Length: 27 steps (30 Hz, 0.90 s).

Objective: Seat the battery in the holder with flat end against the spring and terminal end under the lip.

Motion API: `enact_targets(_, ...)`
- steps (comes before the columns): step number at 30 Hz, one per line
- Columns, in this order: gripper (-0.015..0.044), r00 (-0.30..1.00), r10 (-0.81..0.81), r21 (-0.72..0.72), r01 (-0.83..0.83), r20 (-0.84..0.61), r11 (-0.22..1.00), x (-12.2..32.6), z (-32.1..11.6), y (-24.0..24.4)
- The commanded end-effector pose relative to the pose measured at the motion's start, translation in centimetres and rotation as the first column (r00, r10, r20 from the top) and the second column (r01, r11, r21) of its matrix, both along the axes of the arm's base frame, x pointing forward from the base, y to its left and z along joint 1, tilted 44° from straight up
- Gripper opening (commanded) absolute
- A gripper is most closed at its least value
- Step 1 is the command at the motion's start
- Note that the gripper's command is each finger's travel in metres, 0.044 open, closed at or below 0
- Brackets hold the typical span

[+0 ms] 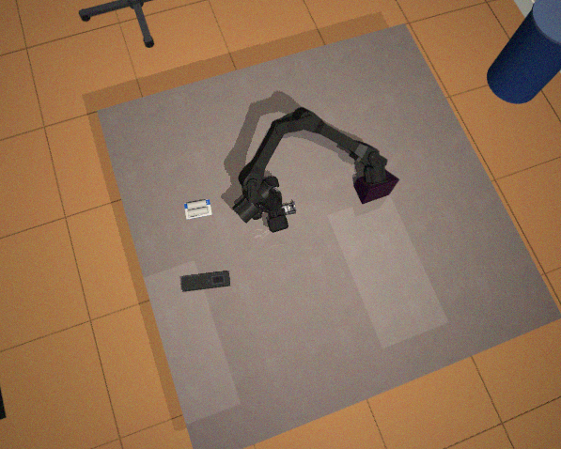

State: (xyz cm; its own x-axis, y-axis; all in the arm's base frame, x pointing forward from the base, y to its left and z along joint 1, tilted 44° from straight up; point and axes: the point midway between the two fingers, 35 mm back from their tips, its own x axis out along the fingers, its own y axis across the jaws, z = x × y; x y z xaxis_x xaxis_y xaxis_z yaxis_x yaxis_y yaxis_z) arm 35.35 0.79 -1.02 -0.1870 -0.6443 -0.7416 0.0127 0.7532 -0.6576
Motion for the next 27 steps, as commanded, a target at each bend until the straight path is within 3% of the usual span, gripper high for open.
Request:
enact_targets(1,0.0077,0.999,0.022,0.002,-0.022,0.035,1.0,0.58,-0.1,0.04)
enact_targets(27,0.0077,0.99,0.09,0.001,-0.091,0.111,0.996,0.16,-0.24,-0.2)
